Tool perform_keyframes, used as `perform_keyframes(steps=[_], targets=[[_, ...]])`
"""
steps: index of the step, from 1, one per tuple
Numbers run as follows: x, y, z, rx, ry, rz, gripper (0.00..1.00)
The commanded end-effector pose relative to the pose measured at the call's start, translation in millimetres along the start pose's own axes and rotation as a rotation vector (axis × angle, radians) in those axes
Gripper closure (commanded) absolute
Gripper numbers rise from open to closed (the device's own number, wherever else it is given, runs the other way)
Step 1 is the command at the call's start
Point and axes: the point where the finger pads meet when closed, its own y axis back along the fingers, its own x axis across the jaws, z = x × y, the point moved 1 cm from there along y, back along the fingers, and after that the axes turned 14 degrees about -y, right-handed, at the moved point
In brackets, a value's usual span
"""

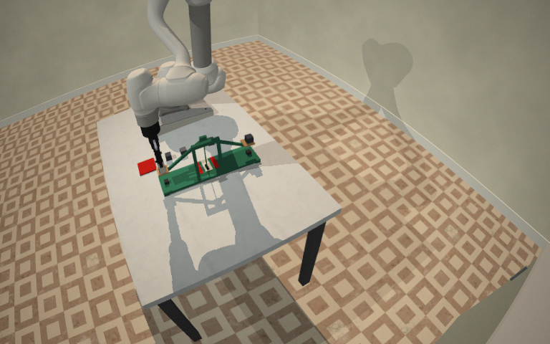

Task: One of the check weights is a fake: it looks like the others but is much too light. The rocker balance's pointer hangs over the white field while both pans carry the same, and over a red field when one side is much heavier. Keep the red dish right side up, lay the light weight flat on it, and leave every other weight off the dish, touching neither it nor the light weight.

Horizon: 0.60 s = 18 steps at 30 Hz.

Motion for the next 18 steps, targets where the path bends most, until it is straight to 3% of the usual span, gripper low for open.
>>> perform_keyframes(steps=[1, 11, 18], targets=[[0.0, 0.1, 0.0, 0.000, 0.000, 0.000, 0.76], [0.0, 2.5, 0.0, 0.000, 0.000, 0.000, 0.76], [0.0, 29.3, 0.0, 0.000, 0.000, 0.000, 0.76]])
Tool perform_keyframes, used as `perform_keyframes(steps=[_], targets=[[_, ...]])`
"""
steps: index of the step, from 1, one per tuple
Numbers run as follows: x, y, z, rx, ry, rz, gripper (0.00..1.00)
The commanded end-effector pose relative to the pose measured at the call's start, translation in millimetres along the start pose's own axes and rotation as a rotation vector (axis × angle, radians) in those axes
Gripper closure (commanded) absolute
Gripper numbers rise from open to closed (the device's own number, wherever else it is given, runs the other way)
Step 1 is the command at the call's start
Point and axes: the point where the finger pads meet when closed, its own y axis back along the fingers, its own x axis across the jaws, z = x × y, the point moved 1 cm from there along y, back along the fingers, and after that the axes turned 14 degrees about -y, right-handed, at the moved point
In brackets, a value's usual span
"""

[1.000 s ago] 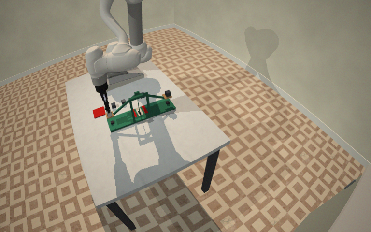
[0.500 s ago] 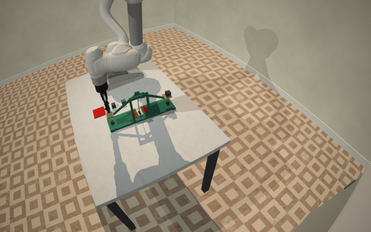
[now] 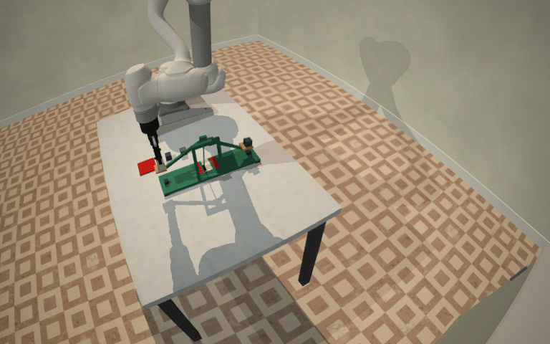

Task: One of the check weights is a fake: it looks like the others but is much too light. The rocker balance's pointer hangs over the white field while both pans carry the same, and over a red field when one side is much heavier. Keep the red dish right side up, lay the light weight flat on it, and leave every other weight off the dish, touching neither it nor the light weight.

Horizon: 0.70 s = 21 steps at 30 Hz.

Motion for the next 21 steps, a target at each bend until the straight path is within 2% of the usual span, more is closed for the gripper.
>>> perform_keyframes(steps=[1, 3, 11, 21], targets=[[0.0, 17.1, 0.0, 0.000, 0.000, 0.000, 0.76], [0.0, 17.1, 0.0, 0.000, 0.000, 0.000, 0.76], [0.0, 49.9, 0.0, 0.000, 0.000, 0.000, 0.76], [0.0, 52.4, 0.0, 0.000, 0.000, 0.000, 0.76]])
